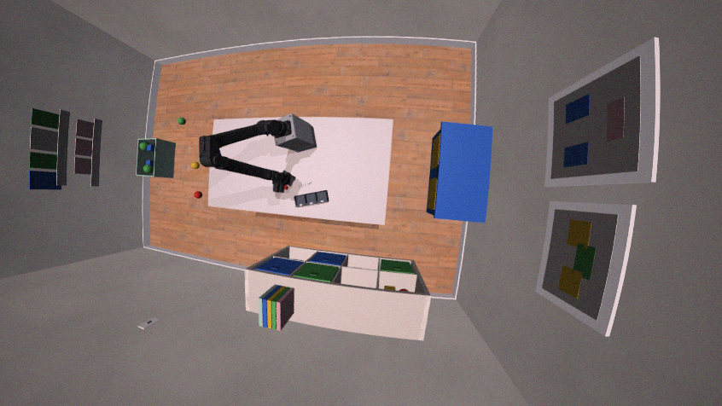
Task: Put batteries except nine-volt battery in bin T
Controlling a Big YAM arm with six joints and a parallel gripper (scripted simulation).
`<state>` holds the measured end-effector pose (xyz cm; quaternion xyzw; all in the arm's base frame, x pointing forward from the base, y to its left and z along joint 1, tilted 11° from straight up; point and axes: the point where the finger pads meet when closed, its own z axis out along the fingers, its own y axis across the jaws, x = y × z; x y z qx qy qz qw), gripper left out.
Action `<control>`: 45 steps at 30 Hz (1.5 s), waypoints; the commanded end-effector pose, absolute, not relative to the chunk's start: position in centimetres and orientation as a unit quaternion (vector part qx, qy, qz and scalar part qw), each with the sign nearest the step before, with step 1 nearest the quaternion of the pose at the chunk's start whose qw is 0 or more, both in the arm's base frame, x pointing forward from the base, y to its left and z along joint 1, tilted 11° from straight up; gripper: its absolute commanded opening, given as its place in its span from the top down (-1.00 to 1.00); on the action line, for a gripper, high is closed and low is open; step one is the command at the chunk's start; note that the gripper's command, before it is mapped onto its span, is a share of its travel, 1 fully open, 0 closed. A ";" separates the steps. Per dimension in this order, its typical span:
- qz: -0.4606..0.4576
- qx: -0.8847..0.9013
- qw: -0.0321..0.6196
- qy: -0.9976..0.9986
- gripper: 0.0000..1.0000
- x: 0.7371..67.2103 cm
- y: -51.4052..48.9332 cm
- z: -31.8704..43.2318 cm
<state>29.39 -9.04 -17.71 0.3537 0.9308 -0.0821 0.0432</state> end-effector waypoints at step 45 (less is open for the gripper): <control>-0.059 0.664 0.075 0.741 0.83 45.5 -6.6 -18.0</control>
